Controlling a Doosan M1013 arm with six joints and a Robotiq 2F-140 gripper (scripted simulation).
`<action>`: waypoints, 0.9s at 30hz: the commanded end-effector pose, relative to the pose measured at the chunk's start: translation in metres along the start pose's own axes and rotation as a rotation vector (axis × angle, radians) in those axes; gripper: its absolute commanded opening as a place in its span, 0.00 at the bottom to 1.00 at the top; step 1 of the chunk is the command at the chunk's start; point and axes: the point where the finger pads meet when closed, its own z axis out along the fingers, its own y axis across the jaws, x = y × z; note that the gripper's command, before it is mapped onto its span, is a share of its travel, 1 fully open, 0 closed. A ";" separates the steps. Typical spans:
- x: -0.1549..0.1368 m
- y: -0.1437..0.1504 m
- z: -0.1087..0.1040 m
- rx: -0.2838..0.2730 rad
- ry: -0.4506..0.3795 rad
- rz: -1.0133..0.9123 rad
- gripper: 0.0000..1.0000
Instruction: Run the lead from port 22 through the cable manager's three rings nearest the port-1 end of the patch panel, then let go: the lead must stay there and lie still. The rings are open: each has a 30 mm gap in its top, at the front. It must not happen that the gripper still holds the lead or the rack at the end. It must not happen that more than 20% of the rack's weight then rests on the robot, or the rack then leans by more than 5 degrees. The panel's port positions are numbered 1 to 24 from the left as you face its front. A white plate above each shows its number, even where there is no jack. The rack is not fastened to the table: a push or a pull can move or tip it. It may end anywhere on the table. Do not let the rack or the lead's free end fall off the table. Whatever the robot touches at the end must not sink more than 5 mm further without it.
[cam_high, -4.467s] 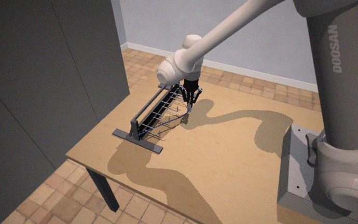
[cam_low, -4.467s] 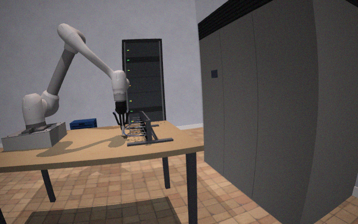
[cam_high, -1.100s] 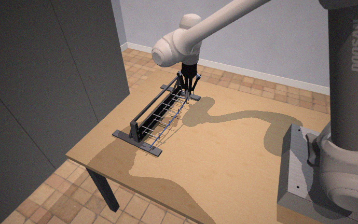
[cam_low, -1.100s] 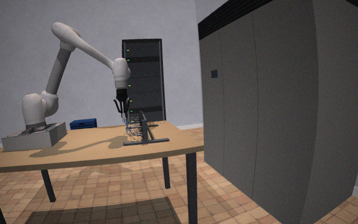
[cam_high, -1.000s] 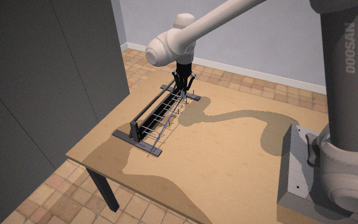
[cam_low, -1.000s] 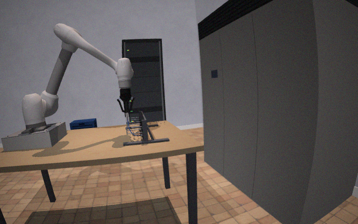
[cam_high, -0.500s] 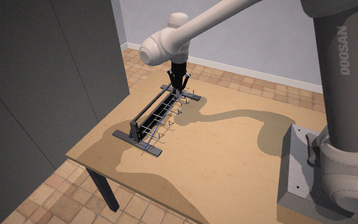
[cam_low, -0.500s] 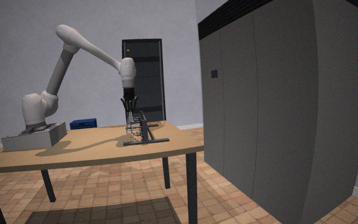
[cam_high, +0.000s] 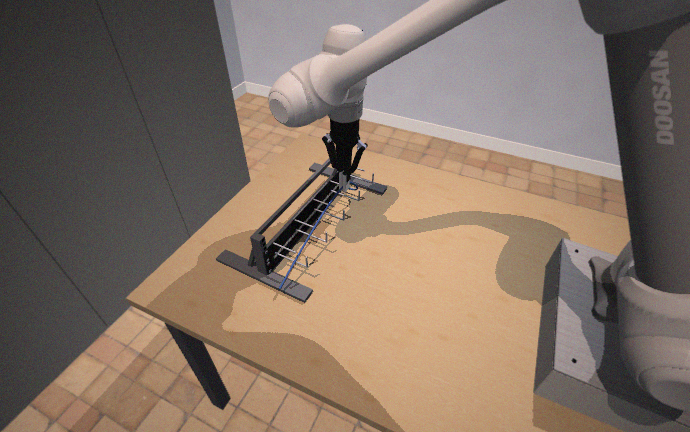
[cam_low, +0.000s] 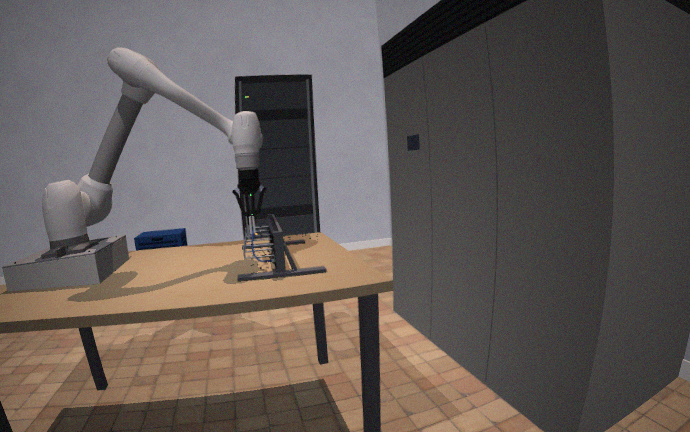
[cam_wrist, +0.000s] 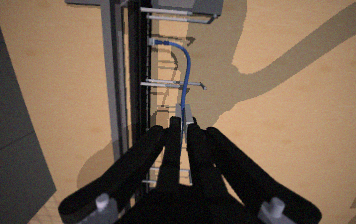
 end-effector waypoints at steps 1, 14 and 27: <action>0.000 0.000 0.000 0.001 0.000 0.000 0.00; -0.001 0.001 0.000 0.001 0.000 0.017 0.00; -0.015 0.015 0.000 0.001 0.000 0.039 0.00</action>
